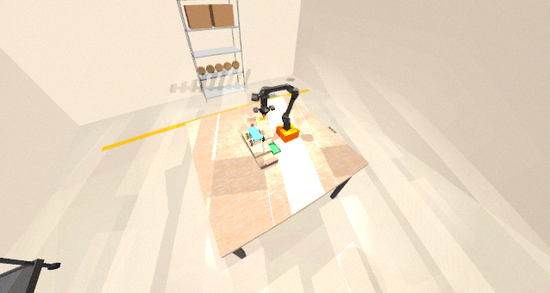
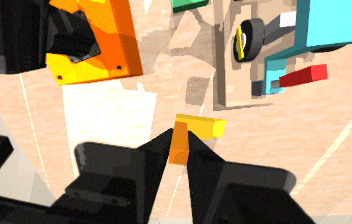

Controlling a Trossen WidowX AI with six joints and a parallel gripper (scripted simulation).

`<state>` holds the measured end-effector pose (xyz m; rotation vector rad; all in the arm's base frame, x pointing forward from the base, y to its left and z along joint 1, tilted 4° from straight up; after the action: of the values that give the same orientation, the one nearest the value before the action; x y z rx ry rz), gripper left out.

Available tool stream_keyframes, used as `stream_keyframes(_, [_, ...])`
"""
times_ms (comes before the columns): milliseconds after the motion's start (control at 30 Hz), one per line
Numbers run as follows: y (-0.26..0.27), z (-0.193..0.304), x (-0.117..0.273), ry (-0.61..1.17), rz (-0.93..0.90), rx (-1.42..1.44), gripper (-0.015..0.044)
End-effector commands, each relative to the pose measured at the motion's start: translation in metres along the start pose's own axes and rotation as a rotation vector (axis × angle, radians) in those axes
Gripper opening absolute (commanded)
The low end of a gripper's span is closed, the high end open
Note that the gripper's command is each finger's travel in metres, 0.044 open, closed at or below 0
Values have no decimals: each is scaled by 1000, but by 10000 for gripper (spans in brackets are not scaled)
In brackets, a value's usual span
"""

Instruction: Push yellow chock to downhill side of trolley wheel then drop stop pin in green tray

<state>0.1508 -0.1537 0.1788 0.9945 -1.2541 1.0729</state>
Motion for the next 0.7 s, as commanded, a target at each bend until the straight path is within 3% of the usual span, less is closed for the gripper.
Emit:
stream_keyframes(0, [0,0,0,3,-2,-129,0])
stream_keyframes(667, [0,0,0,4,-1,-812,0])
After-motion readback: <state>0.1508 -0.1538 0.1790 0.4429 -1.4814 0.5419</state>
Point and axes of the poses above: the point midway between the two fingers, 35 mm back from their tips, its own x axis back along the fingers, its own y axis across the jaws, z = x × y, the point moved 4 cm from there along x, back along the fingers, and after that the axes turned 8 degrees about x, right-handed, at the moved point
